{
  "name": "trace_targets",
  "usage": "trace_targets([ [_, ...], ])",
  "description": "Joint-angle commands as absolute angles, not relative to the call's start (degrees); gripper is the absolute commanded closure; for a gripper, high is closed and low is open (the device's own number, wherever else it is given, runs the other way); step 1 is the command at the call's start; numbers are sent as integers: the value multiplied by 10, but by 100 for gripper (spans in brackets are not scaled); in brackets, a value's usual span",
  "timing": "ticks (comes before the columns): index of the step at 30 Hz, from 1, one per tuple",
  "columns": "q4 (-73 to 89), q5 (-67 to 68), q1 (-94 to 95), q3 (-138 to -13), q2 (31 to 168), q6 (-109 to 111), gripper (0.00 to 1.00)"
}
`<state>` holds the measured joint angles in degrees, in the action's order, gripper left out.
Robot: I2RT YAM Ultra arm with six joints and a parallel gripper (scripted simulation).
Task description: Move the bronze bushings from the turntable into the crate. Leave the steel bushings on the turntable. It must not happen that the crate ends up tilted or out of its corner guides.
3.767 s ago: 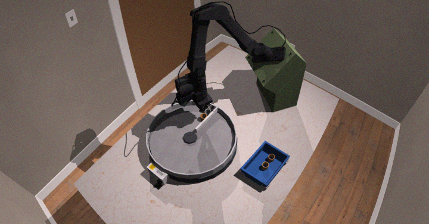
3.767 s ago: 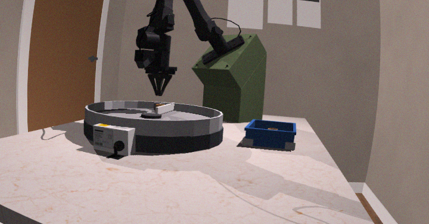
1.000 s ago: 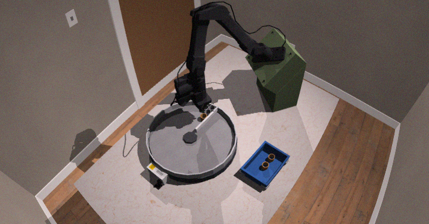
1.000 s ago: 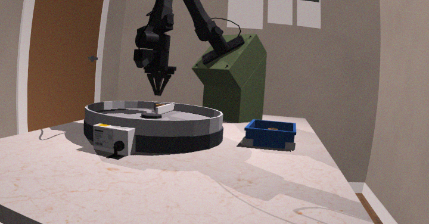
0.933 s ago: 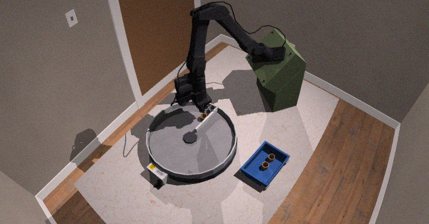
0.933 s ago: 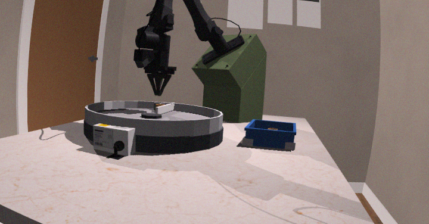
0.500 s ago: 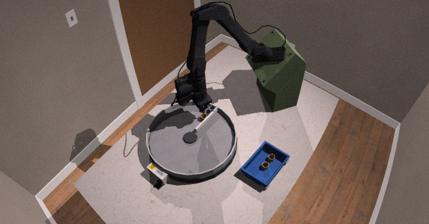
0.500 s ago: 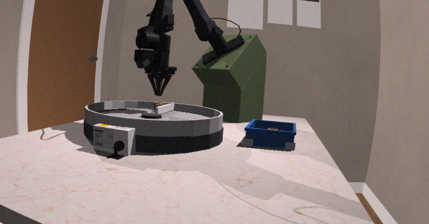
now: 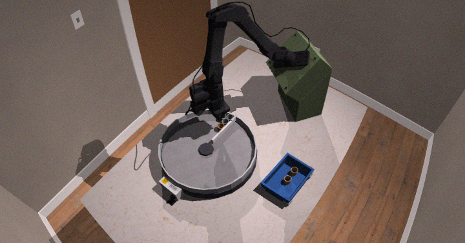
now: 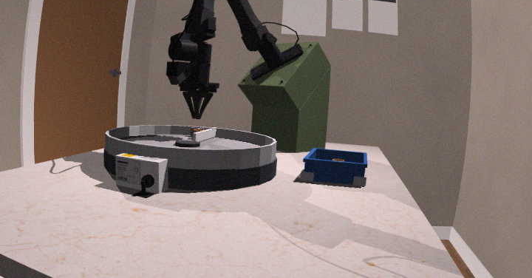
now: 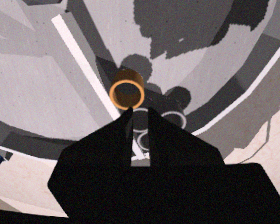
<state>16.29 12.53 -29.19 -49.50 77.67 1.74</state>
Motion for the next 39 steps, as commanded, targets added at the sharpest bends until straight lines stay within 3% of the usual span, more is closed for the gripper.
trace_targets([
  [1,158,120,-287,-498,760,21,87],
  [17,109,112,-294,-499,824,29,87],
  [39,107,112,-297,-500,809,28,87],
])
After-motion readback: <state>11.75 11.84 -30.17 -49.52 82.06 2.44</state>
